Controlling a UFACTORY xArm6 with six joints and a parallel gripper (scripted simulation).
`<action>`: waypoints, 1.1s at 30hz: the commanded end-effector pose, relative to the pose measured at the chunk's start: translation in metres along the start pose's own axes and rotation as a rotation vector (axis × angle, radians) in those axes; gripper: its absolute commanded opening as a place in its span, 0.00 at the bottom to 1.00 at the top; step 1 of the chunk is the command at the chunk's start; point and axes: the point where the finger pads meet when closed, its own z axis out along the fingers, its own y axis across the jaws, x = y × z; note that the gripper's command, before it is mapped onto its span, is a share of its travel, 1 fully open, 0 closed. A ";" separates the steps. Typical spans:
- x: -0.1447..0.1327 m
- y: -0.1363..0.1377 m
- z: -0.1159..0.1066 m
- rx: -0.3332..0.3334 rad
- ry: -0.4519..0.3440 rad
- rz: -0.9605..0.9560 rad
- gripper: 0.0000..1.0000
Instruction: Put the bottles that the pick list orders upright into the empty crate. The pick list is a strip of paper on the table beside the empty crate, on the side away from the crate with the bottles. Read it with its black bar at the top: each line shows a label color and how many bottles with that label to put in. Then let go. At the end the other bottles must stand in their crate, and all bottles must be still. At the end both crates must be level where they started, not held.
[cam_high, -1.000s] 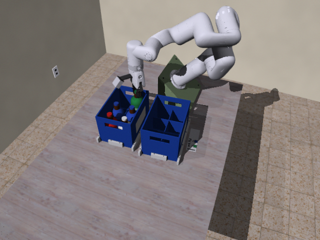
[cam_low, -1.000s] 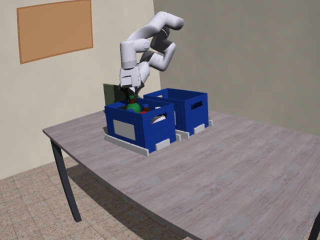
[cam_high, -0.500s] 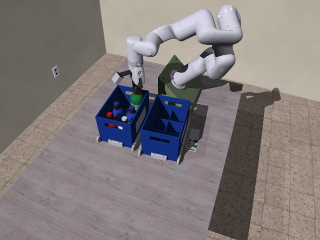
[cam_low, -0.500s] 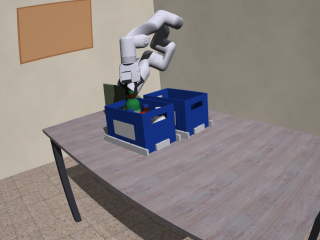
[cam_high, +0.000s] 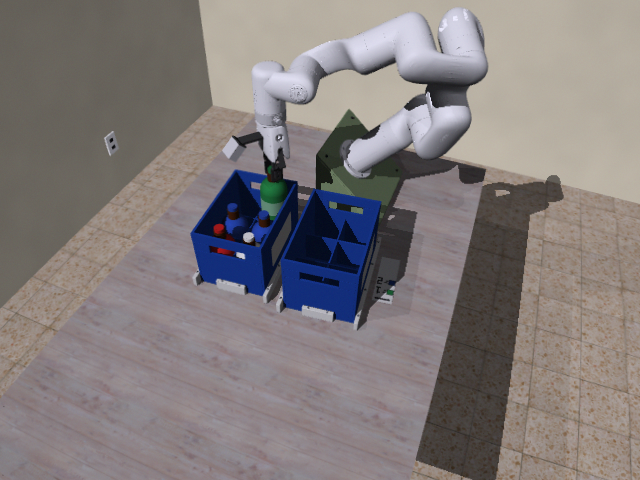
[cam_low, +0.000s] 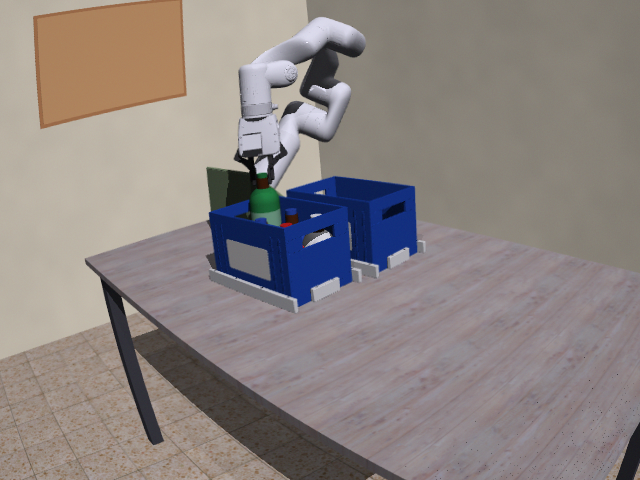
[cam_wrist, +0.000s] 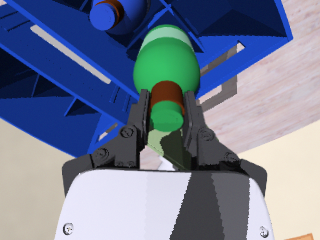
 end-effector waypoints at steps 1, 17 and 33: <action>0.001 0.000 -0.006 -0.001 0.004 -0.001 0.00; 0.001 0.000 -0.029 -0.001 0.004 -0.001 0.00; 0.001 0.000 -0.054 -0.001 0.004 -0.001 0.00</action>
